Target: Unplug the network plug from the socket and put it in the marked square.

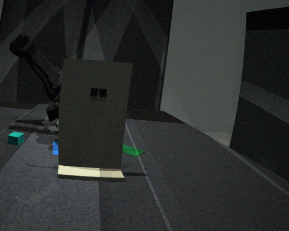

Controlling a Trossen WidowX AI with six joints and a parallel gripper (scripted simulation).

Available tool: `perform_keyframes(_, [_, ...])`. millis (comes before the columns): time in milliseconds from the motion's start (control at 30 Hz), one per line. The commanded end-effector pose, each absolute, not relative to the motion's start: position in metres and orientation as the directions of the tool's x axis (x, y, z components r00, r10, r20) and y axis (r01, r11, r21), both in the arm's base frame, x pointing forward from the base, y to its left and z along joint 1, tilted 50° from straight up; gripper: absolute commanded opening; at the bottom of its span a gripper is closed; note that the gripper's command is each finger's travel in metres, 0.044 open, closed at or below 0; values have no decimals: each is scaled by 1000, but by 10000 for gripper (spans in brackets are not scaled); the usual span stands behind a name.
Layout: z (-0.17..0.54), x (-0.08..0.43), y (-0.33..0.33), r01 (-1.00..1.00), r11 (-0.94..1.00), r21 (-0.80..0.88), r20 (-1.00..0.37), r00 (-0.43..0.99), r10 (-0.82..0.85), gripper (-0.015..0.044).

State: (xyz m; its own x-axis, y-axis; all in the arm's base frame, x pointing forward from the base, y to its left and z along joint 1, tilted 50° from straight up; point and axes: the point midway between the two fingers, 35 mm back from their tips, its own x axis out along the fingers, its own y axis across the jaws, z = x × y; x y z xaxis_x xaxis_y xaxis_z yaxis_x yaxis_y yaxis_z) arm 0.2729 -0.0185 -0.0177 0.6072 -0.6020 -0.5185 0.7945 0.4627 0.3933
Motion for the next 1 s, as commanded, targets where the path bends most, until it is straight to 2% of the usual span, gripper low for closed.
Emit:
perform_keyframes(0, [-17, 273, -18, 795, 461, 395, -518, 607, -603, 156])
perform_keyframes(967, [-6, 258, -2, 795, 463, 392, -523, 607, -599, 156])
